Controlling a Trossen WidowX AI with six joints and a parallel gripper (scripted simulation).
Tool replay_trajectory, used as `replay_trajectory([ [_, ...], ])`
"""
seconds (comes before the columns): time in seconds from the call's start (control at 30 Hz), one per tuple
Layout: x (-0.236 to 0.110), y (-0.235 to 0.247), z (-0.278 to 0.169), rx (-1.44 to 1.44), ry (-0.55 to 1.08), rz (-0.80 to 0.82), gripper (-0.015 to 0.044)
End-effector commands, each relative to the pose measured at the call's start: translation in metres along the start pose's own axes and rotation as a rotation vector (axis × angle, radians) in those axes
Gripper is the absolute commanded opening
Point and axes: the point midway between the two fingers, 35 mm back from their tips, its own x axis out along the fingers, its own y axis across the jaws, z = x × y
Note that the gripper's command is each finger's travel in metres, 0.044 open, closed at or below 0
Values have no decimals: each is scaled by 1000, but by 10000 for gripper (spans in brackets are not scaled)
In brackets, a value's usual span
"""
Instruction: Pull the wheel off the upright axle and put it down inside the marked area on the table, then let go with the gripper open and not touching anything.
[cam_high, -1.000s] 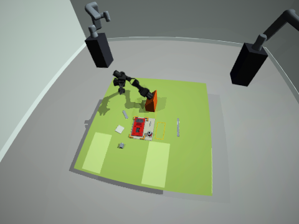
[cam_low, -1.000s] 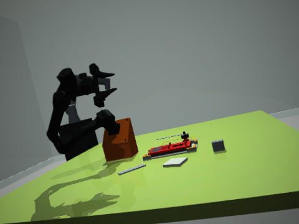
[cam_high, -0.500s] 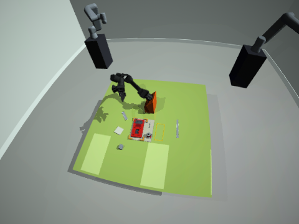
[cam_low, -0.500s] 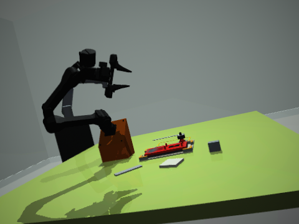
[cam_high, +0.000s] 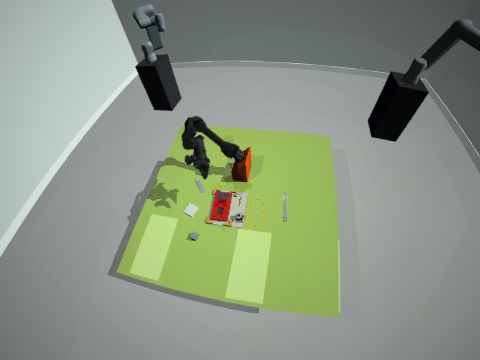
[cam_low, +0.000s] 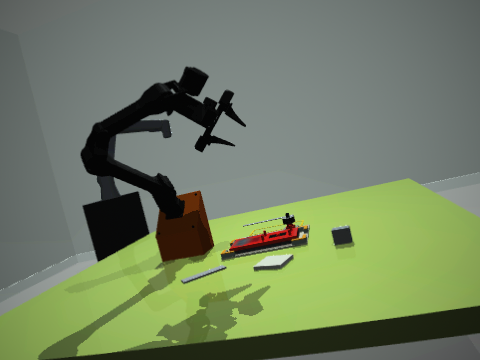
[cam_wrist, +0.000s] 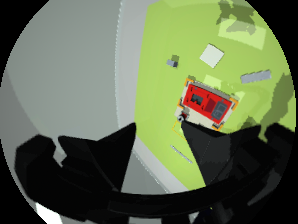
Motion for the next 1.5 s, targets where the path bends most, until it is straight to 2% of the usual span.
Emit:
replay_trajectory([
  [0.0, 30, 4, -9, 42, 3, -110, 300],
  [0.5, 136, -10, -56, 192, -35, -470, 300],
  [0.97, 227, -64, -114, 326, -158, -774, 300],
  [1.47, 243, -70, -121, 337, -175, -804, 300],
])
